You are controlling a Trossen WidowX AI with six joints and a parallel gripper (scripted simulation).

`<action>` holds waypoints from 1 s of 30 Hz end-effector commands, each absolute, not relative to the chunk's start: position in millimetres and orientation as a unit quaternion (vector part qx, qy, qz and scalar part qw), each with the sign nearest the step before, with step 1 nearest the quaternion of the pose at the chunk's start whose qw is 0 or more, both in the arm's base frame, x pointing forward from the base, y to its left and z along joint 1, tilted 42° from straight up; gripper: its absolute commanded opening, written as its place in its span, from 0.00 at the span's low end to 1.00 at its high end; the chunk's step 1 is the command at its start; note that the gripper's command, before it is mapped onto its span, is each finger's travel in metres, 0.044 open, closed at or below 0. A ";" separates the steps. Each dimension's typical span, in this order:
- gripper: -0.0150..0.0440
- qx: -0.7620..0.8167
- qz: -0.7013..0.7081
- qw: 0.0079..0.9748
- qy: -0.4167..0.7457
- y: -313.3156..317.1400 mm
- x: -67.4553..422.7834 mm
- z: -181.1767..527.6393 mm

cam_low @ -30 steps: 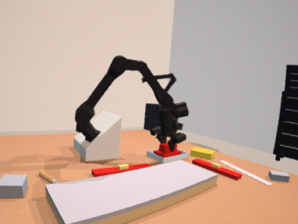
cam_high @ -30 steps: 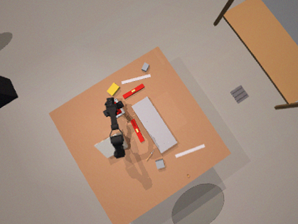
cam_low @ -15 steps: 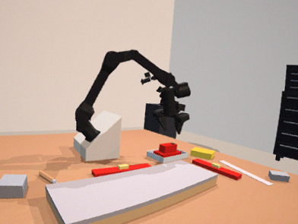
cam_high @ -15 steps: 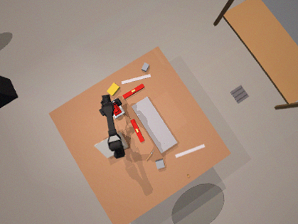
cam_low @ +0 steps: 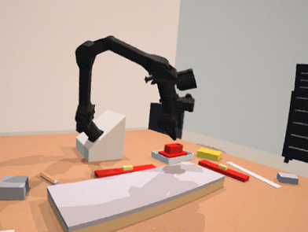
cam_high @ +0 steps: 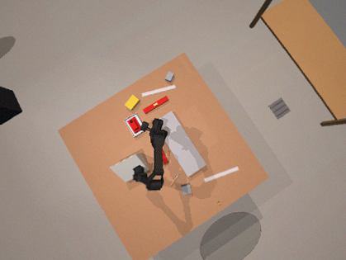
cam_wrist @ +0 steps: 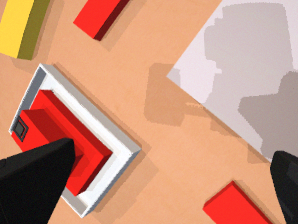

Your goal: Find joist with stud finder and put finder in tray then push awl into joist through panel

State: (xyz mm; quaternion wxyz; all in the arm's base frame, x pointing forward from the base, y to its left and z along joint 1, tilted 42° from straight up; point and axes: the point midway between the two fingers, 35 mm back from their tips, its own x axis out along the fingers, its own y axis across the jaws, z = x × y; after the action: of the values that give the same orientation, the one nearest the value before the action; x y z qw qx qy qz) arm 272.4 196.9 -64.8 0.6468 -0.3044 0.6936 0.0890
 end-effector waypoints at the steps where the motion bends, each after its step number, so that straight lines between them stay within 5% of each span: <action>1: 1.00 -0.180 -0.047 0.700 0.689 144.7 295.1 -29.9; 12: 1.00 0.257 -0.451 0.708 0.479 -29.4 300.4 68.4; 26: 1.00 0.611 -0.687 0.384 -0.091 -180.2 162.6 147.0; 30: 1.00 0.617 -0.687 0.364 -0.120 -183.5 154.5 149.2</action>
State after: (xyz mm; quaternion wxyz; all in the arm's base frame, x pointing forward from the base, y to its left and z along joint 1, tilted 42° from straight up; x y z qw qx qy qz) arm 166.4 -180.0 148.3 -0.3941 -0.6065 0.0779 0.6861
